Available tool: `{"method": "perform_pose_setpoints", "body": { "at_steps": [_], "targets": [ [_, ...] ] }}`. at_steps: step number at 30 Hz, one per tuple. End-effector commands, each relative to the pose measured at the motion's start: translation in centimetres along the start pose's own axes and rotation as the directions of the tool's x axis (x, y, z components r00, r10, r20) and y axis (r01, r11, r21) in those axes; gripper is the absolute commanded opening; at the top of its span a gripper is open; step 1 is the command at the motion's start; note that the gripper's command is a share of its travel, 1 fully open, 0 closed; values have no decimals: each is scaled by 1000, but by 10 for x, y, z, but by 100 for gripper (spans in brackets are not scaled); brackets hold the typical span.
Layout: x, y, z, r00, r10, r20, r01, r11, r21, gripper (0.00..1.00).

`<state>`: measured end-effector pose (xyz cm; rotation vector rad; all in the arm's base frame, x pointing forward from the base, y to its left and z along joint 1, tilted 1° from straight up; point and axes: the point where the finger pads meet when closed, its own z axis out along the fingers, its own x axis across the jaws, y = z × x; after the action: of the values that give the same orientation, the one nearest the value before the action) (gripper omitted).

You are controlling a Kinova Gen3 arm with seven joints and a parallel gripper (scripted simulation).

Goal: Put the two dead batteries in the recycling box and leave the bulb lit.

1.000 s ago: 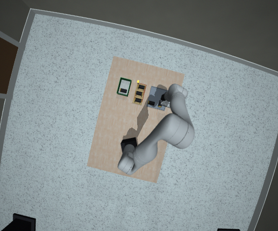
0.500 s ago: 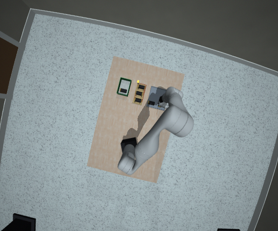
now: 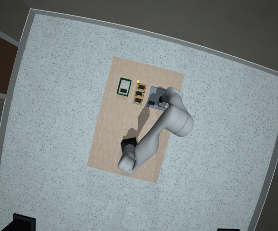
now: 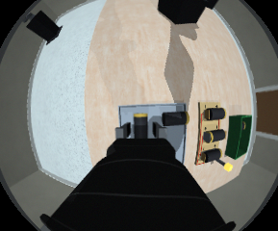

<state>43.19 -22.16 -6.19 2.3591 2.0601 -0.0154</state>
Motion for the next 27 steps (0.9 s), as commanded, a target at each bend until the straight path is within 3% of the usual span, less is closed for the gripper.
{"method": "perform_pose_setpoints", "body": {
  "at_steps": [1,27],
  "targets": [
    [-3,3,0,1000,-5,8,5,1000,-7,90],
    [-5,7,0,1000,-5,8,5,1000,-7,90]
  ]
}}
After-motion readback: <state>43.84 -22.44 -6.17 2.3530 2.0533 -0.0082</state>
